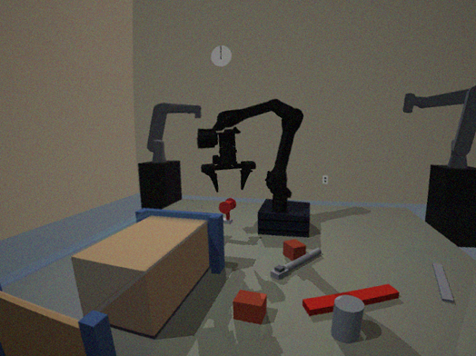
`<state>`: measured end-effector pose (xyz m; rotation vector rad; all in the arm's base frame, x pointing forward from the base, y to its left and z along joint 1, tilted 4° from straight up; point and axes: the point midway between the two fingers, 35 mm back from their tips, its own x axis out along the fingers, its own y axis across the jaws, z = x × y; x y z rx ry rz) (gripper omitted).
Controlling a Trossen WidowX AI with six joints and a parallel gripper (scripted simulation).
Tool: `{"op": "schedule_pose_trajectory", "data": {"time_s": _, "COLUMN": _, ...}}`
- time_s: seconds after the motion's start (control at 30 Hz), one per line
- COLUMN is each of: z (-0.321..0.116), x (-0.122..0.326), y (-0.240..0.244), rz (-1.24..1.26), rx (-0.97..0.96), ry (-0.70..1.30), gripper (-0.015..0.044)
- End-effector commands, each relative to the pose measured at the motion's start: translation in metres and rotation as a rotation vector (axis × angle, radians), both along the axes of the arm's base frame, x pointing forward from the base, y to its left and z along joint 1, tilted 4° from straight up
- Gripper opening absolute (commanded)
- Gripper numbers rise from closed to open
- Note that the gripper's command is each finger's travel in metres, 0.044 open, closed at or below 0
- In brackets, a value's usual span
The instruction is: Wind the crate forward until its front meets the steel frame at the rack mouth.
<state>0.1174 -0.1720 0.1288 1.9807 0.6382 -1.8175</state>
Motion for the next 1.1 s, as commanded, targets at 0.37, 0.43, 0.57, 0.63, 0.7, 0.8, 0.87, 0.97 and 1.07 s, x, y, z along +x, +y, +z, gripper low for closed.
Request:
{"op": "schedule_pose_trajectory", "data": {"time_s": 0.37, "z": 0.061, "x": -0.009, "y": 0.006, "rz": -0.008, "rx": -0.023, "ry": -0.008, "gripper": 0.0440}}
{"op": "schedule_pose_trajectory", "data": {"time_s": 0.43, "z": 0.065, "x": 0.005, "y": -0.015, "rz": -0.008, "rx": -0.027, "ry": -0.003, "gripper": 0.0440}}
{"op": "schedule_pose_trajectory", "data": {"time_s": 0.57, "z": 0.067, "x": 0.036, "y": -0.057, "rz": -0.008, "rx": -0.036, "ry": 0.007, "gripper": 0.0440}}
{"op": "schedule_pose_trajectory", "data": {"time_s": 0.63, "z": 0.064, "x": 0.052, "y": -0.077, "rz": -0.007, "rx": -0.041, "ry": 0.011, "gripper": 0.0440}}
{"op": "schedule_pose_trajectory", "data": {"time_s": 0.7, "z": 0.060, "x": 0.066, "y": -0.095, "rz": -0.007, "rx": -0.045, "ry": 0.015, "gripper": 0.0440}}
{"op": "schedule_pose_trajectory", "data": {"time_s": 0.8, "z": 0.057, "x": 0.072, "y": -0.102, "rz": -0.007, "rx": -0.047, "ry": 0.017, "gripper": 0.0440}}
{"op": "schedule_pose_trajectory", "data": {"time_s": 0.87, "z": 0.057, "x": 0.072, "y": -0.102, "rz": -0.007, "rx": -0.047, "ry": 0.017, "gripper": 0.0440}}
{"op": "schedule_pose_trajectory", "data": {"time_s": 0.97, "z": 0.057, "x": 0.072, "y": -0.102, "rz": -0.007, "rx": -0.047, "ry": 0.017, "gripper": 0.0440}}
{"op": "schedule_pose_trajectory", "data": {"time_s": 1.07, "z": 0.057, "x": 0.072, "y": -0.102, "rz": -0.007, "rx": -0.047, "ry": 0.017, "gripper": 0.0440}}
